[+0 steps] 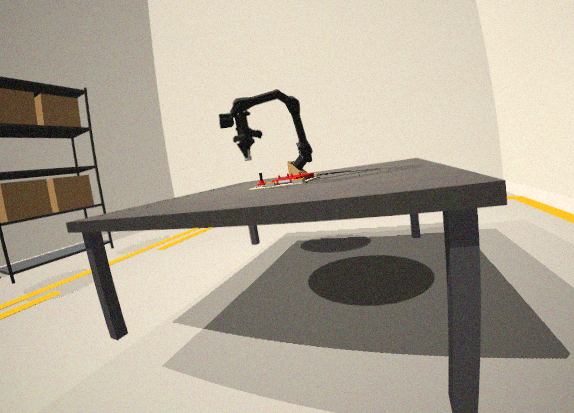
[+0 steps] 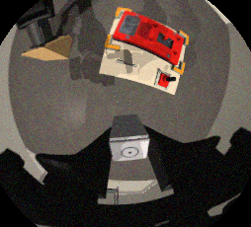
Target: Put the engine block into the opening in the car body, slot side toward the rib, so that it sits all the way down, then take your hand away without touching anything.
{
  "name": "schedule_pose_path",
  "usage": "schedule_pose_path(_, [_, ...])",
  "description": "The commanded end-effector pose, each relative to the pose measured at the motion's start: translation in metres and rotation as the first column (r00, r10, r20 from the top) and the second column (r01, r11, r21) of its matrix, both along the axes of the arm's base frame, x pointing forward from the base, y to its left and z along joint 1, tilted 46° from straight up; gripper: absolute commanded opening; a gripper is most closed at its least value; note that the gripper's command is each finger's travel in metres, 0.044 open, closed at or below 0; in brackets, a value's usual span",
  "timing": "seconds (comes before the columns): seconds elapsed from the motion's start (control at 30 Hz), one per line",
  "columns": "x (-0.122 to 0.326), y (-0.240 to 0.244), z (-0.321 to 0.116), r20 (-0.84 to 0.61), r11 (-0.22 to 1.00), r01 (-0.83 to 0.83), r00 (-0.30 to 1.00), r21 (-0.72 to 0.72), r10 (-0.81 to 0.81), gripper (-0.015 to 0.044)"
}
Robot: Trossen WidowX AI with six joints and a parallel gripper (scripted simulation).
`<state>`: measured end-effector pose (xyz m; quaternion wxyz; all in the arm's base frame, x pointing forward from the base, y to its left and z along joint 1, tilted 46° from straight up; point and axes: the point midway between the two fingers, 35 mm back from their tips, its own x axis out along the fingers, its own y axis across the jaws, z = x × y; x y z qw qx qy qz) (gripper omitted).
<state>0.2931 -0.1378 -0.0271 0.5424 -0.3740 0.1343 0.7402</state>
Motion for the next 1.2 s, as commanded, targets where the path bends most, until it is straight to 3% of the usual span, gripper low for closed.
schedule_pose_path(0.0, [0.001, -0.002, 0.001, 0.01, 1.0, -0.004, 1.0, -0.008, 0.004, 0.0])
schedule_pose_path(0.53, [-0.002, 0.014, -0.011, 0.031, 0.998, 0.007, 1.0, -0.056, -0.006, 0.0])
schedule_pose_path(0.83, [-0.006, 0.021, -0.008, 0.122, 0.959, 0.065, 0.992, -0.275, -0.032, 0.0])
schedule_pose_path(1.17, [-0.01, 0.031, -0.006, 0.25, 0.836, 0.172, 0.967, -0.521, -0.042, 0.0])
